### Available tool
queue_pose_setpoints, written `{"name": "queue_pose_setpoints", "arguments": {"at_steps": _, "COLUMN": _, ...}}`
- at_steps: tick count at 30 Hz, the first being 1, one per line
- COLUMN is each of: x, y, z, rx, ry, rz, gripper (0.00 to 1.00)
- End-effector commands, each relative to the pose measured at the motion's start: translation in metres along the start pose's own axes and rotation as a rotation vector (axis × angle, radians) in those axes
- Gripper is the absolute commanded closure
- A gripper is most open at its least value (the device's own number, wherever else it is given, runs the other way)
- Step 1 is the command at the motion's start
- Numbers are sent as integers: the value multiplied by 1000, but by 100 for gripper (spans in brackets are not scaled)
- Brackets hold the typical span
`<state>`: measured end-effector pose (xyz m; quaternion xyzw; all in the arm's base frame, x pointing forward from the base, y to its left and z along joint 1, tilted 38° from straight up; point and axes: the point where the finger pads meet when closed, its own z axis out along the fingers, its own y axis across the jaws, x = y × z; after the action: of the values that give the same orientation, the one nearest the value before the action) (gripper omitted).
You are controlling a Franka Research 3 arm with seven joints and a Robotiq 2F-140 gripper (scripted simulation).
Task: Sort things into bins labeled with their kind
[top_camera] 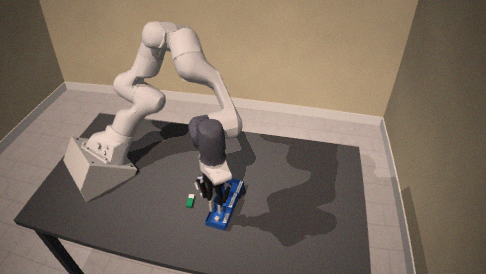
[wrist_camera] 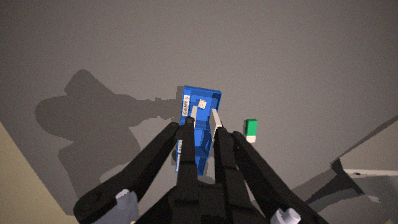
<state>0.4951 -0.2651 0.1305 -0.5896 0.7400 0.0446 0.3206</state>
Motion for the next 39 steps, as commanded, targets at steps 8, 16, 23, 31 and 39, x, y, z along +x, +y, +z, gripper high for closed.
{"name": "queue_pose_setpoints", "arguments": {"at_steps": 8, "x": -32, "y": 16, "z": 0, "rx": -1, "ry": -3, "rz": -179, "gripper": 75}}
{"name": "queue_pose_setpoints", "arguments": {"at_steps": 16, "x": -91, "y": 46, "z": -1, "rx": -39, "ry": 18, "rz": -287, "gripper": 75}}
{"name": "queue_pose_setpoints", "arguments": {"at_steps": 23, "x": -128, "y": 65, "z": -1, "rx": -81, "ry": 43, "rz": -371, "gripper": 75}}
{"name": "queue_pose_setpoints", "arguments": {"at_steps": 31, "x": -182, "y": 92, "z": -1, "rx": -120, "ry": 91, "rz": -501, "gripper": 75}}
{"name": "queue_pose_setpoints", "arguments": {"at_steps": 39, "x": -232, "y": 118, "z": -2, "rx": -123, "ry": 113, "rz": -674, "gripper": 75}}
